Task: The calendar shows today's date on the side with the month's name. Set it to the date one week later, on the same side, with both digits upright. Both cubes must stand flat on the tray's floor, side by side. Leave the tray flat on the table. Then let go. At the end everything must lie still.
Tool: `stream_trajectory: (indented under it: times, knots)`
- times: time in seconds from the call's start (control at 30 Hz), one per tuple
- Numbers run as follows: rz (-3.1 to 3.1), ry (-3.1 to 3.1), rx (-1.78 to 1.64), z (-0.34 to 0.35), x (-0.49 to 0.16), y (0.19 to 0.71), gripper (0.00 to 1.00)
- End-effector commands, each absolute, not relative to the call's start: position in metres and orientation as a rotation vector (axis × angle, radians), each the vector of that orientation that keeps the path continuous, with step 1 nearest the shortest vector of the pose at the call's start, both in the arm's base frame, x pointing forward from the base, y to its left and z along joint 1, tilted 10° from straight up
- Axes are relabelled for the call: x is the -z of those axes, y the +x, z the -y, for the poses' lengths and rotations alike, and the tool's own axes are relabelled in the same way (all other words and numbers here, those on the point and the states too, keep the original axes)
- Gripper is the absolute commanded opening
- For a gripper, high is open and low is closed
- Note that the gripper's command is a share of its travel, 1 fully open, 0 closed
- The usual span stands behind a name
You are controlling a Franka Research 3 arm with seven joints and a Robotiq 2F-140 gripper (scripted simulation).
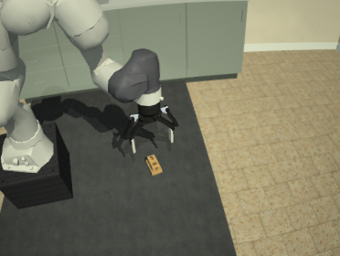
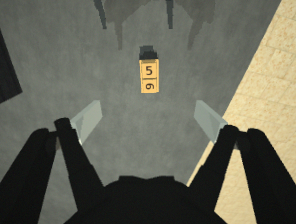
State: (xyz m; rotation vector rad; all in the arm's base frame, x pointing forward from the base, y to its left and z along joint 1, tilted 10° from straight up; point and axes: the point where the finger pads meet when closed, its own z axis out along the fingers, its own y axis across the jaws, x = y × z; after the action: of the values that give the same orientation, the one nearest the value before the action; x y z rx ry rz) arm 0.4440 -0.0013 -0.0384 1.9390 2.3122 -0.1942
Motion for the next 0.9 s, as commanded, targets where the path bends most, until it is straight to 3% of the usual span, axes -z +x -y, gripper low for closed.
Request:
stream_trajectory:
  times: [0.0,0.87]
  knots:
    - [-2.348,1.891,0.183,-0.0051,0.0394,0.4447,1.0]
    - [-2.171,2.09,0.169,-0.0052,0.0421,0.4434,1.0]
